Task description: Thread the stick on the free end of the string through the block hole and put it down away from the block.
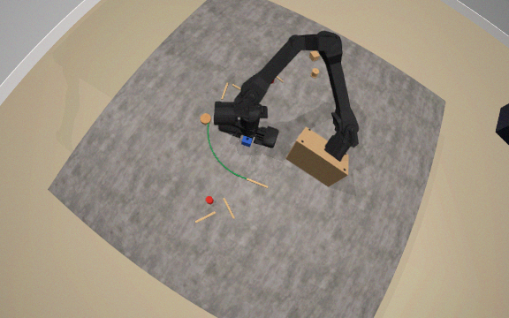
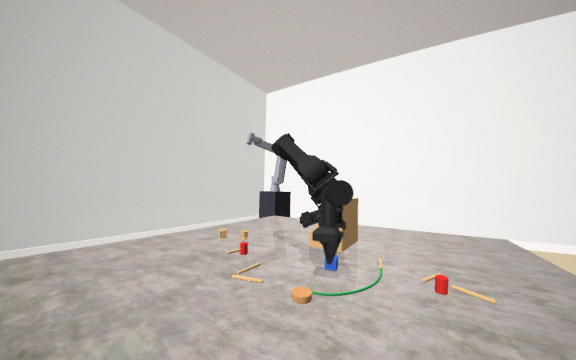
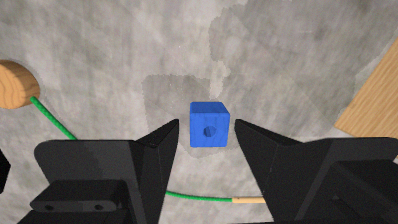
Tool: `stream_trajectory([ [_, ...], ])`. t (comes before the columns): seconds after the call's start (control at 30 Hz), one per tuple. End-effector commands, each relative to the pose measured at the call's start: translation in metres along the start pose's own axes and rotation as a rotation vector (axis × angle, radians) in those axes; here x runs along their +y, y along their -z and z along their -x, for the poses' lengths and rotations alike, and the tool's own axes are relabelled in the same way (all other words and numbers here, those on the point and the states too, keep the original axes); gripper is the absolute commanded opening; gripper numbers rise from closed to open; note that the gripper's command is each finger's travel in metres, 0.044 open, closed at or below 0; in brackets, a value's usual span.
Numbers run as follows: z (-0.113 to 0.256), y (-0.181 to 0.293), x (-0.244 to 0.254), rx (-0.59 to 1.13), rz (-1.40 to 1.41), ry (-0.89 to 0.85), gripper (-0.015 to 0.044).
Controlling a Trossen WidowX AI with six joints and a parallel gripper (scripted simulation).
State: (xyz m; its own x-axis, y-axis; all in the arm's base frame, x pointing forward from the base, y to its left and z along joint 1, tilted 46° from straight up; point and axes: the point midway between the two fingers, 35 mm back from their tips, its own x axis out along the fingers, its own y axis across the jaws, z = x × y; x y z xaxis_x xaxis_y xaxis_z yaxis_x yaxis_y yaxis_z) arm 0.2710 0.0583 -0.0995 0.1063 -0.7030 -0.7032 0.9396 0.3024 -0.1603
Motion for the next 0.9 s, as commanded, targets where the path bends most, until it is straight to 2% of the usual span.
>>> stream_trajectory([
  [0.0,-0.0024,0.0003,-0.0013,-0.007,0.009,0.003,0.0244],
  [0.03,-0.0024,0.0003,-0.0013,-0.007,0.009,0.003,0.0244],
  [0.23,-0.0007,0.0003,-0.0006,0.0,0.002,0.001,0.0087],
  [0.43,-0.0007,0.0003,-0.0006,0.0,0.002,0.001,0.0047],
  [0.5,-0.0007,0.0003,-0.0006,0.0,0.002,0.001,0.0],
  [0.87,0.0041,0.0004,-0.0005,0.0,0.002,0.001,0.0],
])
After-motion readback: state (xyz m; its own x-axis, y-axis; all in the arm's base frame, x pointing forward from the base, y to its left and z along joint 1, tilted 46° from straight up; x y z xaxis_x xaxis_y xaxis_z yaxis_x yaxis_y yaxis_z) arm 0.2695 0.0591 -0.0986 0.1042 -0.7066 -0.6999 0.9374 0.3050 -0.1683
